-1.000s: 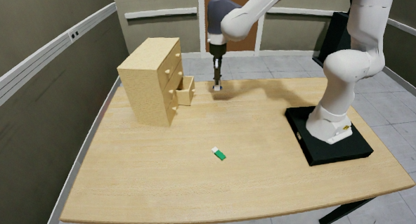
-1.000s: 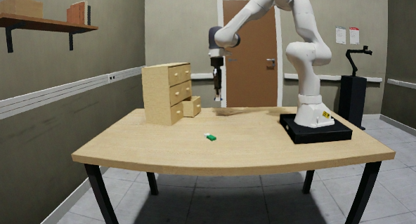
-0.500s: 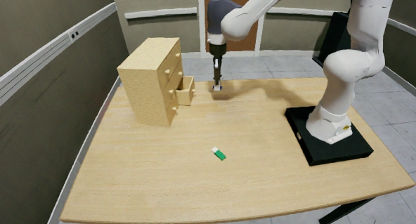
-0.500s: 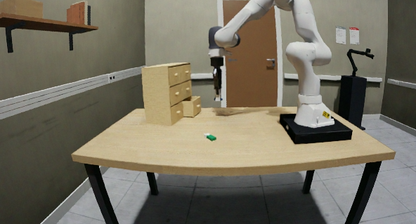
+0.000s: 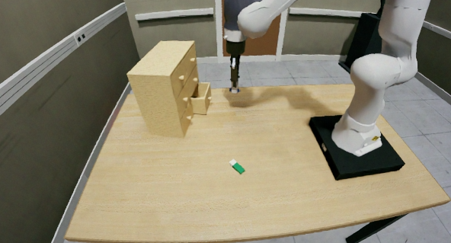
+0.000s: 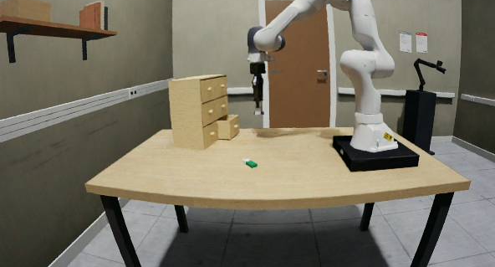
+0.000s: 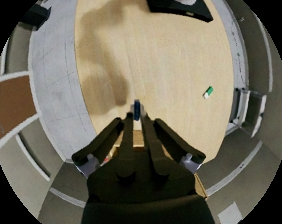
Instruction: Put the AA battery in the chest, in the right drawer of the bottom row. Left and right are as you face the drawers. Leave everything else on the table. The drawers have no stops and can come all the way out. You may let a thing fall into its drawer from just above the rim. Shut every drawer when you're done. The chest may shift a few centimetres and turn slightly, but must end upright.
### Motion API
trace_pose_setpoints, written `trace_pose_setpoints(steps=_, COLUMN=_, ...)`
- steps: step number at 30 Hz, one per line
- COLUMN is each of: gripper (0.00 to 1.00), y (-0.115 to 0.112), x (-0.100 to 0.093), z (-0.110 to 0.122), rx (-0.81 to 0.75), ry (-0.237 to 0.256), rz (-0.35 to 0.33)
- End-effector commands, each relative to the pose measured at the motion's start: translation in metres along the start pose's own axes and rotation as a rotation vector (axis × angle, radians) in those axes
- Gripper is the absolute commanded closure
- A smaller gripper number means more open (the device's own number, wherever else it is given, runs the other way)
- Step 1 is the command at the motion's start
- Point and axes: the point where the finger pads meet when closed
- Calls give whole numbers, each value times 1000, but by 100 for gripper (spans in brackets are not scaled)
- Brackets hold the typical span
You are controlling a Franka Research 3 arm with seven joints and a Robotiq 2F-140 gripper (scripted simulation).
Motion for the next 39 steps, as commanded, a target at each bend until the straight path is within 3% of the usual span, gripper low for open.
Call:
trace_pose_setpoints(steps=1, gripper=85, y=2, x=-6, z=2, rx=-15, ry=-8, rz=8)
trace_pose_setpoints(steps=13, gripper=85, y=2, x=-6, z=2, rx=-15, ry=-8, rz=0)
trace_pose_setpoints(steps=24, gripper=85, y=3, x=-5, z=3, rx=-15, ry=-2, rz=-57)
trace_pose_setpoints(steps=39, gripper=85, y=8, x=-2, z=3, rx=-14, ry=27, rz=-308)
Point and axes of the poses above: the point where the finger pads meet when closed, its own x axis out along the fingers, its own z axis across the jaws, y = z × x, and after that the axes turned 7 degrees about -x, right-handed
